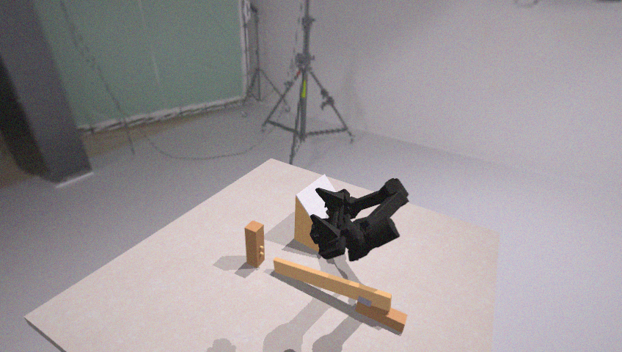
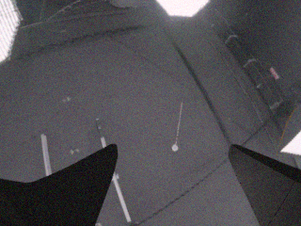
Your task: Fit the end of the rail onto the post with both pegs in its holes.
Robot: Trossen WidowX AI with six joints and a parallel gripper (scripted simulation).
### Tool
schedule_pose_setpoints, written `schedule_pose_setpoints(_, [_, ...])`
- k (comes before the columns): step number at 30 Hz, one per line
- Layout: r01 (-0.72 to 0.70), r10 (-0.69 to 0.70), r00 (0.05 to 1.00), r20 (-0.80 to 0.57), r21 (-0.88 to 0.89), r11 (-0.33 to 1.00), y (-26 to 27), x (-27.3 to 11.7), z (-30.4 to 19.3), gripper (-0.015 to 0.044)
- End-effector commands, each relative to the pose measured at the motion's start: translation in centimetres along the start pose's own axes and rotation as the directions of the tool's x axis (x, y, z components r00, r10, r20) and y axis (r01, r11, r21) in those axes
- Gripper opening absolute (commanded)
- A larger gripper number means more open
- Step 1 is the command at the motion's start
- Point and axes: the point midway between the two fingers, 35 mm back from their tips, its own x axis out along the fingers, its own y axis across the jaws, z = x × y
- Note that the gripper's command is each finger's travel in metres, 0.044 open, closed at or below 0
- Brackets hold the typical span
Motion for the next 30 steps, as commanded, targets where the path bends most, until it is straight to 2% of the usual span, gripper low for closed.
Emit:
schedule_pose_setpoints(1, [0.006, -0.005, 1.0, 0.002, -0.023, 1.0, -0.1, 0.0, 0.1, 0.0426])
schedule_pose_setpoints(3, [0.052, -0.049, 0.999, 0.02, -0.207, 0.977, -0.7, 0.3, 1.3, 0.044])
schedule_pose_setpoints(6, [0.164, -0.143, 0.986, 0.082, -0.579, 0.799, -1.9, 0.6, 4.3, 0.044])
schedule_pose_setpoints(9, [0.259, -0.226, 0.96, 0.166, -0.837, 0.482, -2.8, 0.7, 7.6, 0.044])
schedule_pose_setpoints(12, [0.305, -0.295, 0.918, 0.265, -0.947, 0.097, -3.4, 0.5, 11.1, 0.044])
schedule_pose_setpoints(21, [0.248, -0.364, 0.829, 0.425, -0.862, -0.442, -3.4, -0.3, 16.1, 0.044])
schedule_pose_setpoints(30, [0.03, -0.389, 0.703, 0.596, -0.57, -0.821, -2.5, -1.7, 21.5, 0.044])
